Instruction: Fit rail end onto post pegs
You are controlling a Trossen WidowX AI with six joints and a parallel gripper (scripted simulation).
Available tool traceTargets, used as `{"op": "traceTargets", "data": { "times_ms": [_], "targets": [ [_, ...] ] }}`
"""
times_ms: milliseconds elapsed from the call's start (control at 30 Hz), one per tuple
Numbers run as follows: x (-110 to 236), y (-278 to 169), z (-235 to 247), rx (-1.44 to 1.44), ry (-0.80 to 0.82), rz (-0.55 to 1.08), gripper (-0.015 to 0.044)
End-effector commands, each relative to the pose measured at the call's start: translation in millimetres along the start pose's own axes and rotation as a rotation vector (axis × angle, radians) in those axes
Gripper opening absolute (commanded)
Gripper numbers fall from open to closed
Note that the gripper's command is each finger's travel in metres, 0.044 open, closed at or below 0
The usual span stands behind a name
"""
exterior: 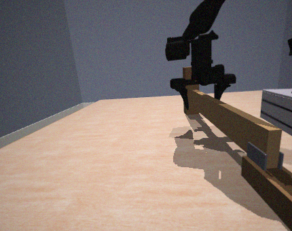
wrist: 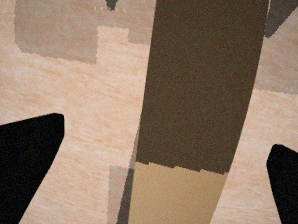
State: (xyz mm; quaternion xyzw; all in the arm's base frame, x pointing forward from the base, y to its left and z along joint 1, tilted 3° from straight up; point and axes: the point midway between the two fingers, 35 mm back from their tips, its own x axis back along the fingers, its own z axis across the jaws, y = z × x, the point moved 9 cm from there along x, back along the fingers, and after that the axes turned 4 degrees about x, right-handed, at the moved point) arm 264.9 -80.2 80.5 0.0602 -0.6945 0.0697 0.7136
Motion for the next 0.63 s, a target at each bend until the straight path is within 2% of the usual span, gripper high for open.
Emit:
{"op": "traceTargets", "data": {
  "times_ms": [0,133,600],
  "targets": [
    [6.7,6.9,-0.8,-0.001,-0.001,0.002,0.0440],
    [29.7,31.4,-1.2,-0.002,-0.008,0.006,0.0440],
    [29.7,31.4,-1.2,-0.002,-0.008,0.006,0.0440]
  ]
}}
